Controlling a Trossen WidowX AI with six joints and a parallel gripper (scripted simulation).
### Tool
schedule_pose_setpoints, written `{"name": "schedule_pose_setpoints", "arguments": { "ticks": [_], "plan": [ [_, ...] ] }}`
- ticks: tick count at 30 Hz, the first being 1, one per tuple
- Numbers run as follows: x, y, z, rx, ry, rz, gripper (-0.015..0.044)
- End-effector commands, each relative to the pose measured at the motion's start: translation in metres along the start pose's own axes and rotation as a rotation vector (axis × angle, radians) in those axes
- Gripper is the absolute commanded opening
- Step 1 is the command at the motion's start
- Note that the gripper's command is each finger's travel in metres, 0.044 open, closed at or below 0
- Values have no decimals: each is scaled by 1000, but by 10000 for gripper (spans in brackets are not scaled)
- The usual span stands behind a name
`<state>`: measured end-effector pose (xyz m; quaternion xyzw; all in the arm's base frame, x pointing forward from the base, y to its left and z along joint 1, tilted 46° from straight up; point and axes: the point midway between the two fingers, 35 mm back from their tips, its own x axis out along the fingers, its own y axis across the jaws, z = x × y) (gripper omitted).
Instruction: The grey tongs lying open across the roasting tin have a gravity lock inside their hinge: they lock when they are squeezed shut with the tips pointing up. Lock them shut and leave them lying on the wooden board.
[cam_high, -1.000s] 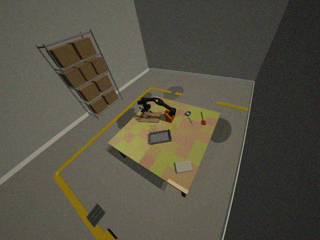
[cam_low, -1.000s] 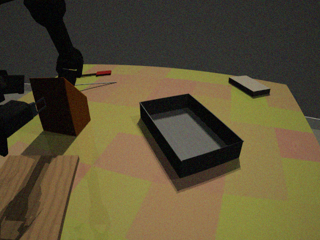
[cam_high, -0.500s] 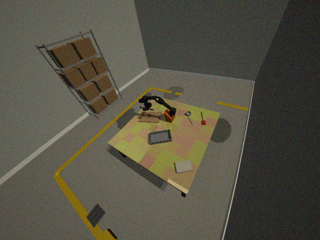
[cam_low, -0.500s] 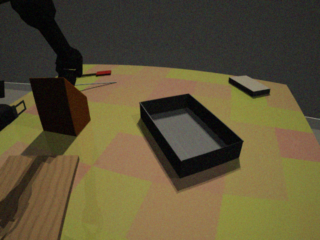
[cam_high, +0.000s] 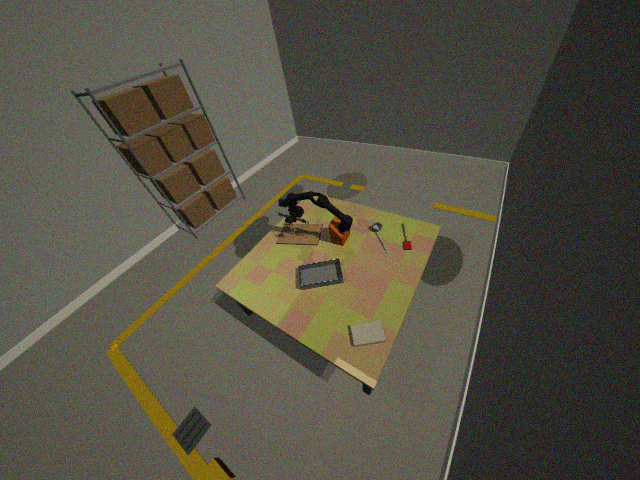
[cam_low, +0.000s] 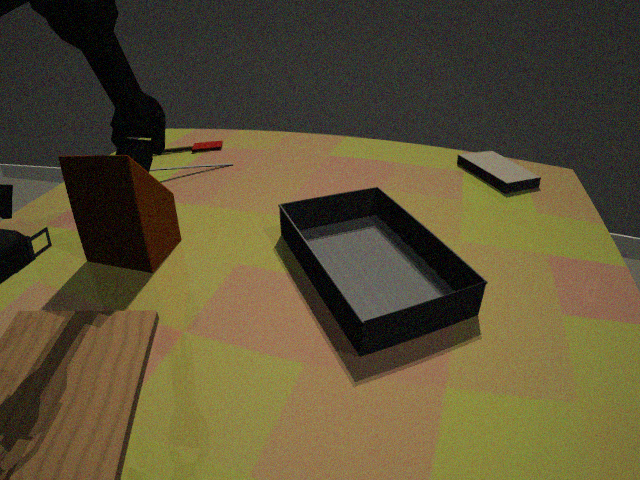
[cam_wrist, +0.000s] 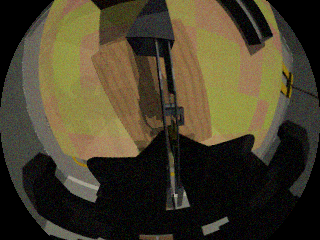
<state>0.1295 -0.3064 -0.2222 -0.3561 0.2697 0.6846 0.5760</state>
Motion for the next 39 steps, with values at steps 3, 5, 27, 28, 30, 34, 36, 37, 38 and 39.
{"name": "schedule_pose_setpoints", "arguments": {
  "ticks": [3, 5, 27, 28, 30, 34, 36, 37, 38, 39],
  "plan": [
    [0, 0, -6, 2, 89, 11, -150],
    [1, 0, -7, 2, 112, 12, -150],
    [11, -1, -9, -2, 371, 18, -150],
    [11, -1, -8, -2, 383, 17, -150],
    [12, -1, -8, -3, 406, 17, -150],
    [12, -1, -5, -1, 453, 16, -150],
    [12, -1, -4, -2, 477, 15, -150],
    [12, -1, -3, -2, 489, 15, -150],
    [12, -1, -3, -2, 500, 15, -150],
    [12, -1, -2, -2, 512, 14, -150]
  ]
}}
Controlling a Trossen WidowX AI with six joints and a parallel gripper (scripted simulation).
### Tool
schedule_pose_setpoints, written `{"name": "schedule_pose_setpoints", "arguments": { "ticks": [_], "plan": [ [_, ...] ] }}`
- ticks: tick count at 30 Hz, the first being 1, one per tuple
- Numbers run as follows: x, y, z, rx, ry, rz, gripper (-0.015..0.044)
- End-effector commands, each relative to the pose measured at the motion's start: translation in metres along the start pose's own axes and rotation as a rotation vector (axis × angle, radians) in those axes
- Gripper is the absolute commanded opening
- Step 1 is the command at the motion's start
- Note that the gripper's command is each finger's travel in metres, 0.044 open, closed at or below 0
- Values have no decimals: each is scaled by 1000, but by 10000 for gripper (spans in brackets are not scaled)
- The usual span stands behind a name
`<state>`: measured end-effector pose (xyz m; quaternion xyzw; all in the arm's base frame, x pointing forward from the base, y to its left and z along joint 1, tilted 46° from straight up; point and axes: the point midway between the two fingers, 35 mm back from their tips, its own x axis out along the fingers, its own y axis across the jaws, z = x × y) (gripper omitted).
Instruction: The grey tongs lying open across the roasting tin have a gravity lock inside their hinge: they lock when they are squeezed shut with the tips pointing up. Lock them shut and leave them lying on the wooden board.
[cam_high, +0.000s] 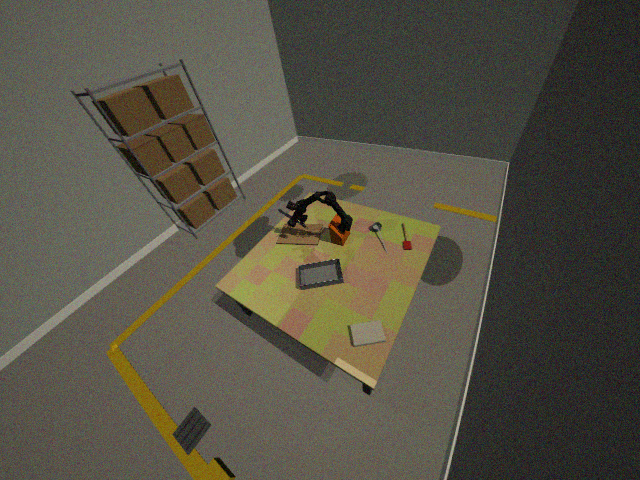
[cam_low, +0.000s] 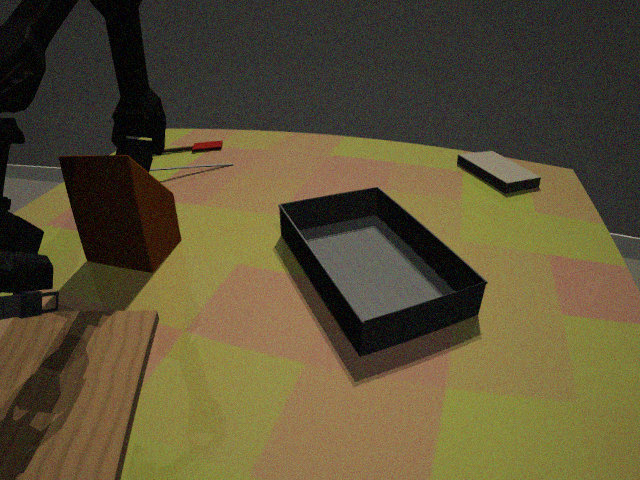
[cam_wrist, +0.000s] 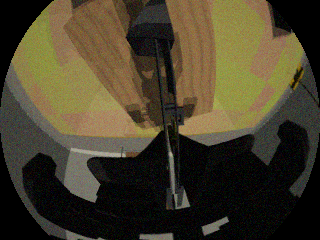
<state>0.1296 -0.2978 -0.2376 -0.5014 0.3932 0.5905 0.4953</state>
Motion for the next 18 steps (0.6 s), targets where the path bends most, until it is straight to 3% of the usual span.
{"name": "schedule_pose_setpoints", "arguments": {
  "ticks": [1, 18],
  "plan": [
    [-6, 0, -1, 2, 68, 3, -150],
    [-20, 1, 15, 5, 269, -10, -150]
  ]
}}
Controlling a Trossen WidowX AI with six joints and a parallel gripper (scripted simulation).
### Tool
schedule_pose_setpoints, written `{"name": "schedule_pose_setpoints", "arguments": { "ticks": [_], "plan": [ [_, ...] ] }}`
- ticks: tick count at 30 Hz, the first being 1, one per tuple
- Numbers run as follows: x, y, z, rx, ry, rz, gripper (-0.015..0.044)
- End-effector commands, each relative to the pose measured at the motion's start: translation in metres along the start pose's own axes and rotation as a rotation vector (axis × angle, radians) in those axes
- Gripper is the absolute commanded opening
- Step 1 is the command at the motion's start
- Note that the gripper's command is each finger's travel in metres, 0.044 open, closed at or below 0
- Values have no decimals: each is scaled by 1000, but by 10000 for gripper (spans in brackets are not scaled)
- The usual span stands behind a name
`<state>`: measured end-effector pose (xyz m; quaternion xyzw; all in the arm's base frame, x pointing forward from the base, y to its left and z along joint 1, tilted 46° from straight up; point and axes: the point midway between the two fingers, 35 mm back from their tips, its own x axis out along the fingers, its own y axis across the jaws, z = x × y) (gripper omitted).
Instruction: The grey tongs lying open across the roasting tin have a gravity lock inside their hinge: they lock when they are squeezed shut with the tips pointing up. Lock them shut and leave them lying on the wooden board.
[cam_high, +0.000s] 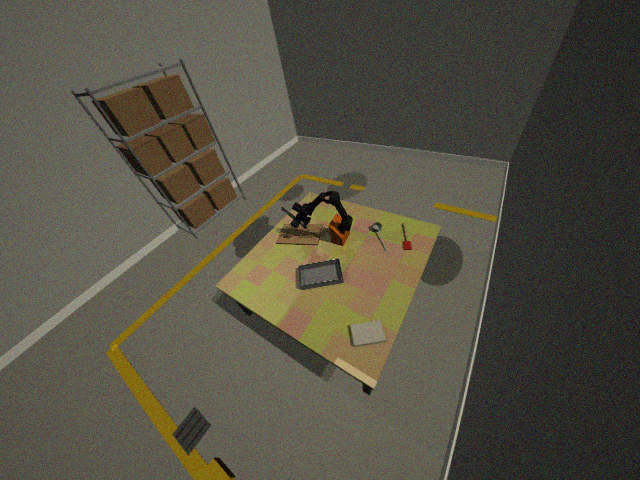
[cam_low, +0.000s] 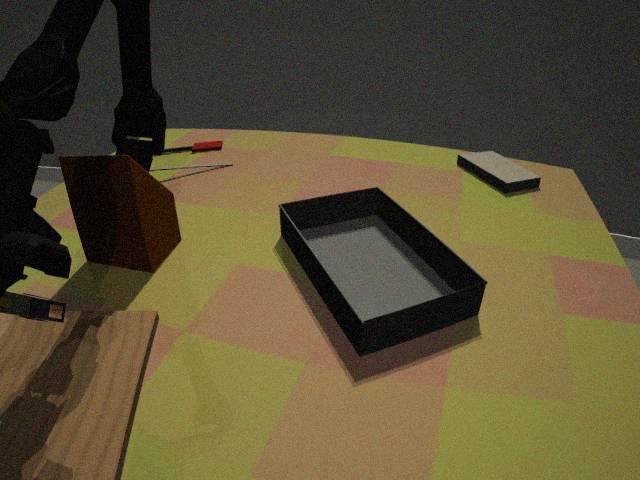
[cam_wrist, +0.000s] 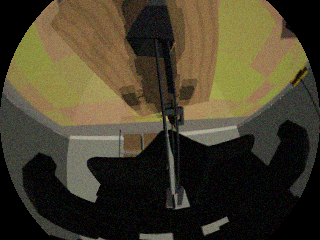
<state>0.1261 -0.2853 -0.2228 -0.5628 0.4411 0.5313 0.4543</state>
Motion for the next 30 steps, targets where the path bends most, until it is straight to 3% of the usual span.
{"name": "schedule_pose_setpoints", "arguments": {
  "ticks": [1, 10, 30],
  "plan": [
    [-9, 0, -1, 4, 69, 0, -150],
    [-23, 1, 8, 7, 166, -10, -150],
    [-23, 1, 8, 7, 168, -10, -150]
  ]
}}
